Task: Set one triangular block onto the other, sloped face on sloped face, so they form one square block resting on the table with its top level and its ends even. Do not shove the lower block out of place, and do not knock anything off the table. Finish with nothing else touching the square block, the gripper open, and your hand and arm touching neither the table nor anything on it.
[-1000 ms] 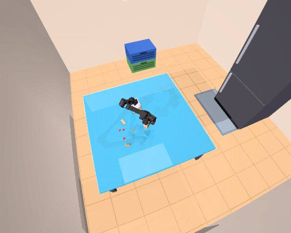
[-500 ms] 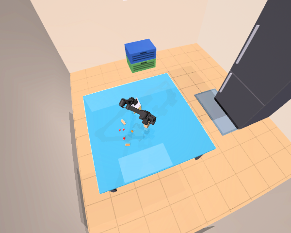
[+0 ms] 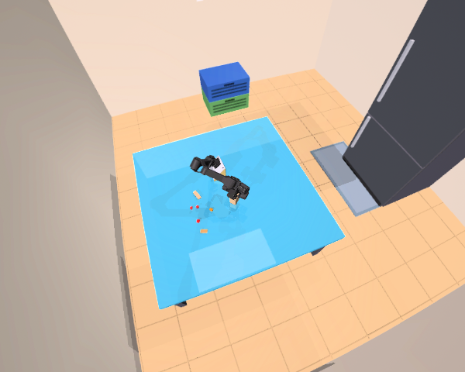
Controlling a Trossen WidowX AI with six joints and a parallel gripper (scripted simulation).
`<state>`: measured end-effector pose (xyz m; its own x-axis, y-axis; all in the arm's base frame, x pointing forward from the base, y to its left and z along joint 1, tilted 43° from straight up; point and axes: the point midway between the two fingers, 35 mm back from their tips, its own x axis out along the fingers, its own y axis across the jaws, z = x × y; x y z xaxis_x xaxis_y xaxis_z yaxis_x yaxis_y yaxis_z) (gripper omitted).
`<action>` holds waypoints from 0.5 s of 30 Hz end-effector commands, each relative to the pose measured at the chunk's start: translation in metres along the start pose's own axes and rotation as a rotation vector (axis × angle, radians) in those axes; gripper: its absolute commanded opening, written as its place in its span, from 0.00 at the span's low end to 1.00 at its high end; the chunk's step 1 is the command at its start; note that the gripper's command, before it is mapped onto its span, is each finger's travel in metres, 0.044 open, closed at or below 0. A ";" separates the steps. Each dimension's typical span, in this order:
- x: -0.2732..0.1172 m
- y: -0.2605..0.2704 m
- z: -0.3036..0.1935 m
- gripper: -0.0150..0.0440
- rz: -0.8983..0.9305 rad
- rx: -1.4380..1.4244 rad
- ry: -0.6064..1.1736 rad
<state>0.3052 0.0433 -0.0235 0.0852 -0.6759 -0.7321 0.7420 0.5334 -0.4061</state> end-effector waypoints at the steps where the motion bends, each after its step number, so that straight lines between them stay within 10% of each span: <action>1: -0.001 0.001 0.002 0.25 0.007 0.004 -0.002; 15: 0.000 0.000 0.001 0.25 0.002 0.005 0.001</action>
<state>0.3060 0.0425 -0.0237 0.0854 -0.6747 -0.7331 0.7453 0.5316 -0.4025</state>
